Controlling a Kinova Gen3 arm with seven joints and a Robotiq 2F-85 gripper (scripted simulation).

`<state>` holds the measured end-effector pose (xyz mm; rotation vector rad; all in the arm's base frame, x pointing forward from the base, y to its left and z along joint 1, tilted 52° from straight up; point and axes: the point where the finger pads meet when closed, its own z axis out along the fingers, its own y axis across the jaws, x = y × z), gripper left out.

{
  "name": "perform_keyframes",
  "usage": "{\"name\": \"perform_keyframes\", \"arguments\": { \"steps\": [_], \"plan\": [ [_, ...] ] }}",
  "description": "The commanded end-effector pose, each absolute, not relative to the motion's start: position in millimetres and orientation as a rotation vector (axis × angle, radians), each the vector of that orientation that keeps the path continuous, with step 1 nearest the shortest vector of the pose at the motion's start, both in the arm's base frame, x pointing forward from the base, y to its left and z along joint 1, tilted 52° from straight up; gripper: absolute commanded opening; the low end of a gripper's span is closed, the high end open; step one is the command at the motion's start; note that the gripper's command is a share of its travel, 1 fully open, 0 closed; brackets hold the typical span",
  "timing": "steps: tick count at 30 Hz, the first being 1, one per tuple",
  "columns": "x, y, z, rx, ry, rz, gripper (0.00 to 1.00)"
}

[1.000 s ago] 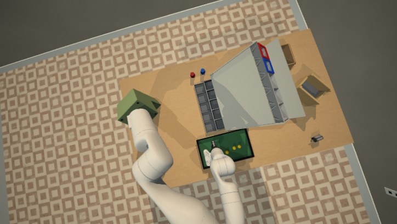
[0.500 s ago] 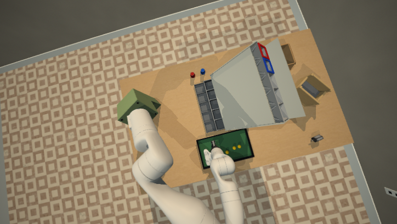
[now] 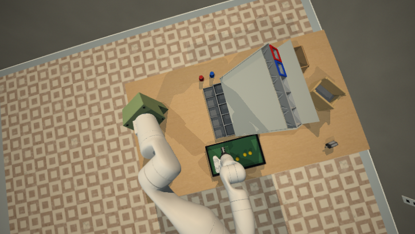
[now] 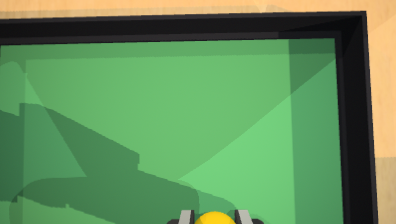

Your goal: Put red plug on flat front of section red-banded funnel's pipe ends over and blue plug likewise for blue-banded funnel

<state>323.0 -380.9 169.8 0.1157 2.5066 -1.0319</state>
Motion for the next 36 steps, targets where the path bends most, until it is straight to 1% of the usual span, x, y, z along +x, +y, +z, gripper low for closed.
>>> {"name": "perform_keyframes", "arguments": {
  "steps": [1, 20, 21, 25, 30, 36],
  "plan": [
    [323, -381, 170, 0.115, 2.506, -1.032, 0.00],
    [323, -381, 170, 0.115, 2.506, -1.033, 0.00],
    [297, -331, 213, 0.115, 2.506, -1.033, 0.00],
    [293, -322, 221, 0.115, 2.506, -1.033, 0.00],
    [274, -288, 251, 0.115, 2.506, -1.033, 0.00],
    [274, -286, 252, 0.115, 2.506, -1.033, 0.00]
  ]
}}
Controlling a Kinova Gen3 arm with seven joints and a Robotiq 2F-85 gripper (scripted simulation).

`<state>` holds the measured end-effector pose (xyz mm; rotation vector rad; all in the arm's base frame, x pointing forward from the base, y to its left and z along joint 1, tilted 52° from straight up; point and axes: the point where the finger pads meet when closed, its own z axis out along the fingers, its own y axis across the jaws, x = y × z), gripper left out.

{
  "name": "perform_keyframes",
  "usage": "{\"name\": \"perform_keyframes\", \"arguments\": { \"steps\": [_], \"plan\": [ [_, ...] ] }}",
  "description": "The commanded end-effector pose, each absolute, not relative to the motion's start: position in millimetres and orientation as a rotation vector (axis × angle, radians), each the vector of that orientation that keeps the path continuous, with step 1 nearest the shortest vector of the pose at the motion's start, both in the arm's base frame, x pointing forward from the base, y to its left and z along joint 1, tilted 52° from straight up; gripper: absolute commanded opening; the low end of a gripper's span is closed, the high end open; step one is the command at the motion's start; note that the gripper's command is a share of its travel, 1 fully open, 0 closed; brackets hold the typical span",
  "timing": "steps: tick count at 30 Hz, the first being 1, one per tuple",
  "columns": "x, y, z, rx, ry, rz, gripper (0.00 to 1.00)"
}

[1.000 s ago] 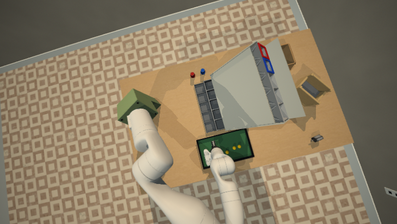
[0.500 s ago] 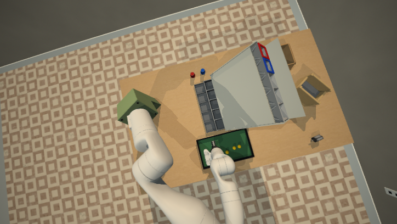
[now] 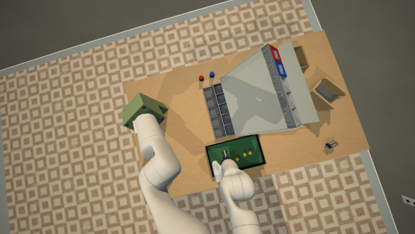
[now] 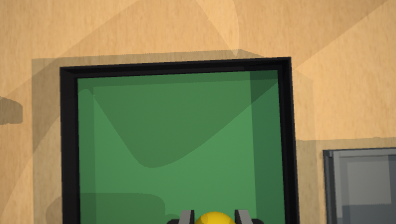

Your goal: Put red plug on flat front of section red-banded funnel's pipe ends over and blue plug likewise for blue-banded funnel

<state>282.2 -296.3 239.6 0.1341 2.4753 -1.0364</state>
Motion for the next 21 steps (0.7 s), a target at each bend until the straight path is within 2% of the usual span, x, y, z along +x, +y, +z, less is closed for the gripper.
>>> {"name": "perform_keyframes", "arguments": {
  "steps": [1, 18, 19, 21],
  "plan": [
    [274, -286, 252, 0.115, 2.506, -1.033, 0.00],
    [274, -287, 251, 0.141, 2.472, -1.038, 0.00],
    [317, -257, 298, 0.141, 2.473, -1.038, 0.00],
    [320, -256, 301, 0.141, 2.473, -1.038, 0.00]
  ]
}}
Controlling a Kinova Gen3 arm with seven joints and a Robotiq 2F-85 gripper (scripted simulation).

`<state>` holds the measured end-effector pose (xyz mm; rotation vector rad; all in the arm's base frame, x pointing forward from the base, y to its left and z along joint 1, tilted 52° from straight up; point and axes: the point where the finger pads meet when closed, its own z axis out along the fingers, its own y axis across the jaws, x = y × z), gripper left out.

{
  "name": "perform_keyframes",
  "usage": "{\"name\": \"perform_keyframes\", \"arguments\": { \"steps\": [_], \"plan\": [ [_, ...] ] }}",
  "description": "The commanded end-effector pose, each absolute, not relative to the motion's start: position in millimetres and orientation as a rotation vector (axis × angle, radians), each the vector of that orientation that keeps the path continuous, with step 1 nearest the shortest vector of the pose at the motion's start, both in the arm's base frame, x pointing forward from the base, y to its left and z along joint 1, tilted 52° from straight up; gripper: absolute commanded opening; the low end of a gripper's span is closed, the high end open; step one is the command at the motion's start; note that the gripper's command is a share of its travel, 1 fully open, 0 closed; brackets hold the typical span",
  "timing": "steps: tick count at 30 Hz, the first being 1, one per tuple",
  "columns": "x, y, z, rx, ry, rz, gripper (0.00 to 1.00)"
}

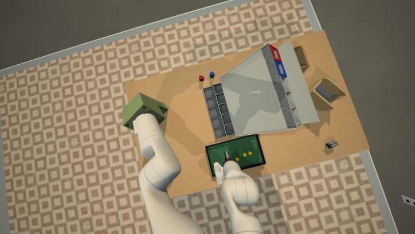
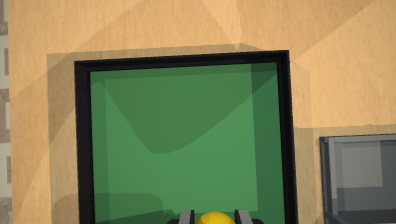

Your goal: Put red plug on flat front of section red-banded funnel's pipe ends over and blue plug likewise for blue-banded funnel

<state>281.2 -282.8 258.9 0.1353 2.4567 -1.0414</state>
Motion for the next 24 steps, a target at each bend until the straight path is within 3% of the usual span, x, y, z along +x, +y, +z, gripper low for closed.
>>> {"name": "perform_keyframes", "arguments": {
  "steps": [1, 14, 15, 24],
  "plan": [
    [324, -253, 306, 0.141, 2.473, -1.038, 0.00],
    [325, -252, 307, 0.141, 2.473, -1.038, 0.00],
    [343, -186, 290, 0.136, 2.461, -1.035, 0.00],
    [364, -111, 271, 0.136, 2.461, -1.035, 0.00]
  ]
}}
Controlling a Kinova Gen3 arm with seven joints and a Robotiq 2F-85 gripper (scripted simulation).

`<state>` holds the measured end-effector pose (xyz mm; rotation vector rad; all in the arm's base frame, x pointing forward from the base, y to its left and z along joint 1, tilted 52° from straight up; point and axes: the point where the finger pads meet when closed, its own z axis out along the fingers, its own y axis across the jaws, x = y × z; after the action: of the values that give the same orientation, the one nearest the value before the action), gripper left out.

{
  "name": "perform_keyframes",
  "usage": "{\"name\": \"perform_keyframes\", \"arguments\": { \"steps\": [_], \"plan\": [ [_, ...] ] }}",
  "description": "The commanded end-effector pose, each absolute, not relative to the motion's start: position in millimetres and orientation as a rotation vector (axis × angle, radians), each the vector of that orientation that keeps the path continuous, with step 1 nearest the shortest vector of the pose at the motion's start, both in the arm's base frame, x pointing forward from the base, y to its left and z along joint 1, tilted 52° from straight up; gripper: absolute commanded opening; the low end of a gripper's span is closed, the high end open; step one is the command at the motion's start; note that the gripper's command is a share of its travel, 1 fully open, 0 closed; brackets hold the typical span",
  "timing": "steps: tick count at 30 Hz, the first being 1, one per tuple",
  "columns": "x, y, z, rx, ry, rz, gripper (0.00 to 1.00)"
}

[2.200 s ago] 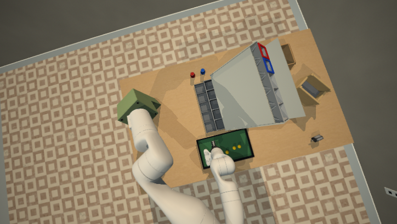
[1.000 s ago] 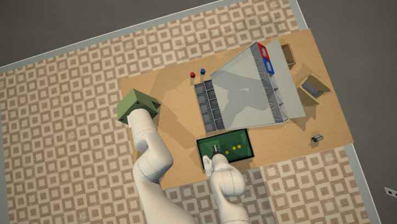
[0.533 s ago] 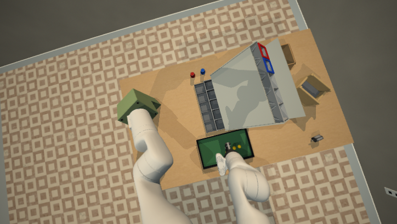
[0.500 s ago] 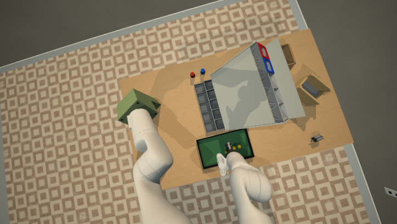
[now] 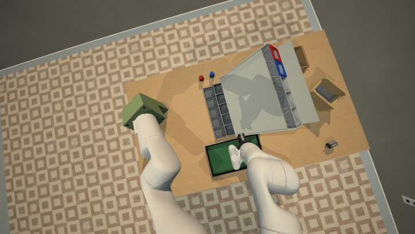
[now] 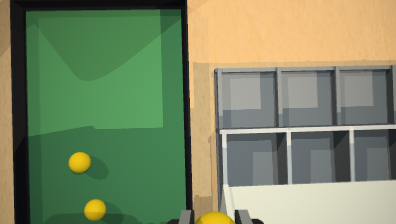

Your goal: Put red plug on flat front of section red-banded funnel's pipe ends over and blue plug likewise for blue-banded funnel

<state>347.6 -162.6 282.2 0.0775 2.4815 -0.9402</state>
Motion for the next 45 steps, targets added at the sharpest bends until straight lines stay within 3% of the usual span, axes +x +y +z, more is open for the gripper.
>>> {"name": "perform_keyframes", "arguments": {
  "steps": [1, 7, 8, 16, 24, 25, 34, 41, 42, 45],
  "plan": [
    [364, -110, 271, 0.136, 2.461, -1.035, 0.00],
    [364, -110, 271, 0.136, 2.461, -1.035, 0.00],
    [379, -50, 257, 0.090, 2.486, -0.983, 0.00],
    [399, 20, 240, 0.090, 2.486, -0.983, 0.00],
    [399, 20, 240, 0.090, 2.486, -0.983, 0.00],
    [415, 81, 228, 0.108, 2.480, -1.052, 0.00],
    [438, 155, 209, 0.108, 2.480, -1.052, 0.00],
    [438, 155, 209, 0.108, 2.480, -1.052, 0.00],
    [499, 158, 240, 0.110, 2.480, -1.050, 0.00],
    [510, 160, 245, 0.110, 2.480, -1.050, 0.00]
  ]
}}
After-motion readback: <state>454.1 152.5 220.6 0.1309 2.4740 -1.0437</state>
